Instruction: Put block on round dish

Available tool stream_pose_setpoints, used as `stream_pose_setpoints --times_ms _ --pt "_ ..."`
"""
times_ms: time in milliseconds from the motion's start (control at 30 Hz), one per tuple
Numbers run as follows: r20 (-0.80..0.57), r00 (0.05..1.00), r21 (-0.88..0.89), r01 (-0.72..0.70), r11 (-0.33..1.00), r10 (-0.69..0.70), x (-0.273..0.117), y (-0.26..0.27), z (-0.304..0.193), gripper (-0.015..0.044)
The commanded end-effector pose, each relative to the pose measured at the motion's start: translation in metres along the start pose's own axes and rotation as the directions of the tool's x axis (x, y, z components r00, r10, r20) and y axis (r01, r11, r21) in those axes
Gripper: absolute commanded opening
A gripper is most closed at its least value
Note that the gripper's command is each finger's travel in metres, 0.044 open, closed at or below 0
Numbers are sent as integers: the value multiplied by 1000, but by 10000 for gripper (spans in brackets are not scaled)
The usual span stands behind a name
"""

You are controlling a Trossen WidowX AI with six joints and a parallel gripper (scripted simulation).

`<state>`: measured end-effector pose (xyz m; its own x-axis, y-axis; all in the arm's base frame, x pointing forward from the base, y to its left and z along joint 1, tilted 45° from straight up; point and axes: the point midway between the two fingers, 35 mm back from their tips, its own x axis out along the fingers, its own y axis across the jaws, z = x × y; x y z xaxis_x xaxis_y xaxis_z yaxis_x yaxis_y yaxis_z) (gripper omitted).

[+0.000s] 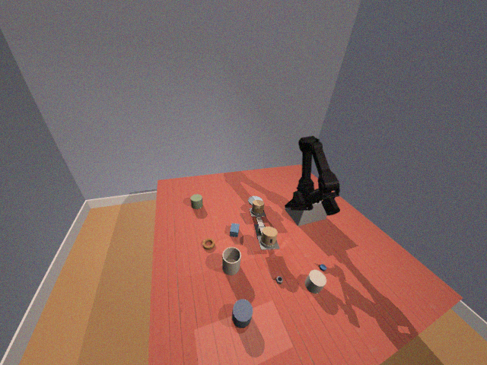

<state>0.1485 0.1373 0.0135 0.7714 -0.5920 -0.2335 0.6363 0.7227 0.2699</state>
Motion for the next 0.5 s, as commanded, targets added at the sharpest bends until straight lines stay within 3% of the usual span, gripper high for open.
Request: stream_pose_setpoints --times_ms 0,467 --pt "-1 1000 -5 0 1000 0 0 0 0 426" --pt "-78 997 -437 -45 899 12 -8 13 16 440"
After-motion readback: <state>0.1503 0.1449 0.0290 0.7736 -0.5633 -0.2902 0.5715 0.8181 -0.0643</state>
